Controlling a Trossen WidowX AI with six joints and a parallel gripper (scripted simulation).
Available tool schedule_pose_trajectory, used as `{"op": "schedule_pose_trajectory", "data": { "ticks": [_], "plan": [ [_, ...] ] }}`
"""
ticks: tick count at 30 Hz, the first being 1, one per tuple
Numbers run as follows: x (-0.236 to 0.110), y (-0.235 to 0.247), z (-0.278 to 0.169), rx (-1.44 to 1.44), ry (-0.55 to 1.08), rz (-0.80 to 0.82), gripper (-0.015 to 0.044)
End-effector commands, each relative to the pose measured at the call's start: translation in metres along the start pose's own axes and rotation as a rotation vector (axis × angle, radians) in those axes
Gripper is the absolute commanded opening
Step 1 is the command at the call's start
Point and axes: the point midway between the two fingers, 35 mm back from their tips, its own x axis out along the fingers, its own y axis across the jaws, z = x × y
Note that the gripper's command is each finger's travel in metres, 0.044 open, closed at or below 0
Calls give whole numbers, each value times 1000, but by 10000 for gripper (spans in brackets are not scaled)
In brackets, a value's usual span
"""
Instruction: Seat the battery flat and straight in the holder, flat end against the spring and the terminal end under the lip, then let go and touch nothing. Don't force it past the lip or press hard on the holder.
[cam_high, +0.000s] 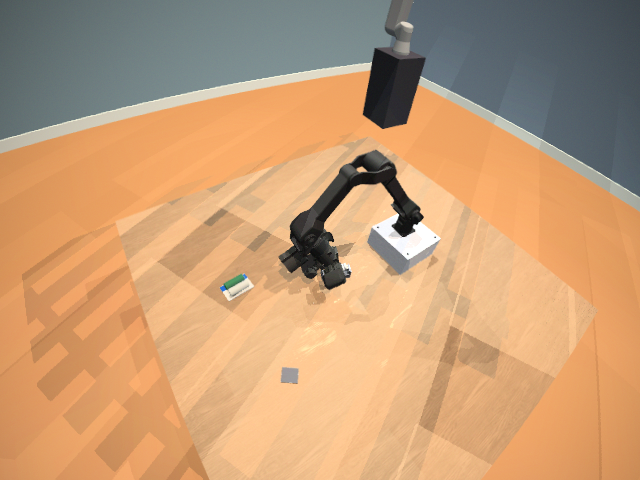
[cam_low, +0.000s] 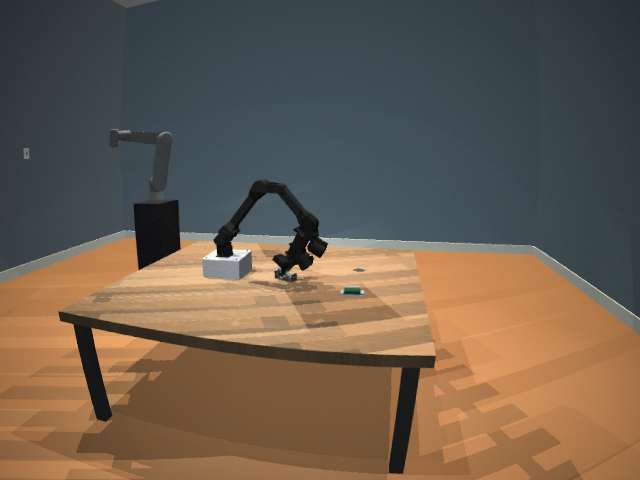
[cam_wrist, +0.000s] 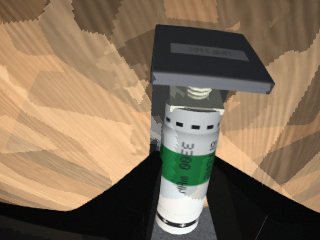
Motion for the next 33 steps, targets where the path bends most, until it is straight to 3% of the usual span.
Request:
{"op": "schedule_pose_trajectory", "data": {
  "ticks": [1,33],
  "plan": [
    [-2,0,5,-6,-6,-3,79],
    [-4,1,13,-7,-66,-12,79]
  ]
}}
